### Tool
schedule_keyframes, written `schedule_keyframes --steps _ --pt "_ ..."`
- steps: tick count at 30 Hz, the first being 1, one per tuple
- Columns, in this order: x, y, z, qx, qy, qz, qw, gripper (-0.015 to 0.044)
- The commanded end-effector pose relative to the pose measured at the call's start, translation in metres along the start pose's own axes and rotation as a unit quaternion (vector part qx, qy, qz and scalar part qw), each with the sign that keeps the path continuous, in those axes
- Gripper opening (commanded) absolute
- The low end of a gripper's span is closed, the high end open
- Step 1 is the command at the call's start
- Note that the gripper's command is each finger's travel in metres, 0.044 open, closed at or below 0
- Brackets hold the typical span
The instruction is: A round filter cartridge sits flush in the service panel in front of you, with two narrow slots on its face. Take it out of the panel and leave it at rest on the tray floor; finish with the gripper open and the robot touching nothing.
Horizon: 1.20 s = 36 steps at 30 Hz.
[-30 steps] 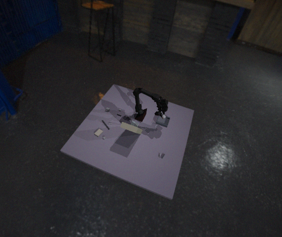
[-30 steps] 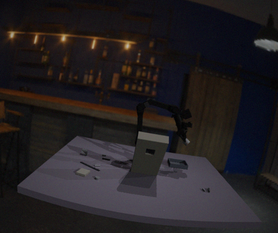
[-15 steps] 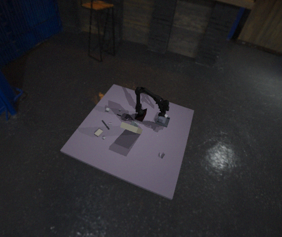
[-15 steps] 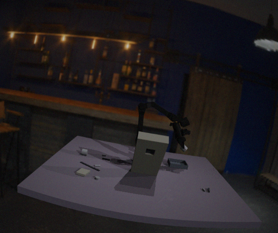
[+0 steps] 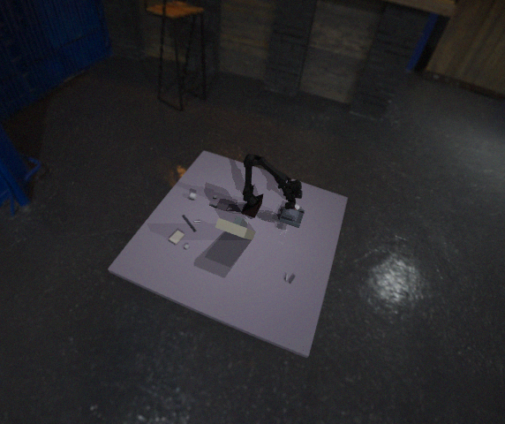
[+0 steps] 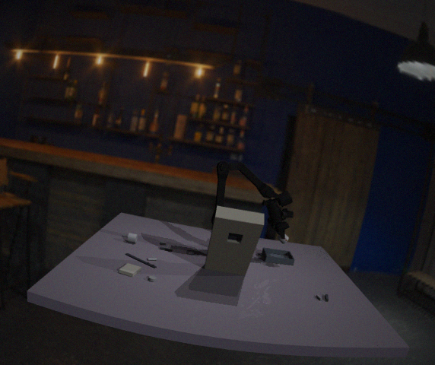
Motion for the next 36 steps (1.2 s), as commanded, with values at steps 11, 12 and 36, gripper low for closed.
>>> schedule_keyframes --steps 11,12,36 --pt "-0.039 0.063 0.005 0.005 -0.006 0.004 1.000 0.0000" --pt "-0.040 0.063 0.005 0.005 -0.006 0.004 1.000 0.0000" --pt "-0.036 0.058 0.004 0.003 -0.008 0.010 1.000 0.0440"
Point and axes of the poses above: the point midway between the two fingers, 35 mm back from their tips, its own y axis out along the fingers, its own z axis across the jaws, x = y × z, the point moved 9 cm from there along -y, back along the fingers, and after that the axes turned 5 degrees about -y, right-handed, at the moved point
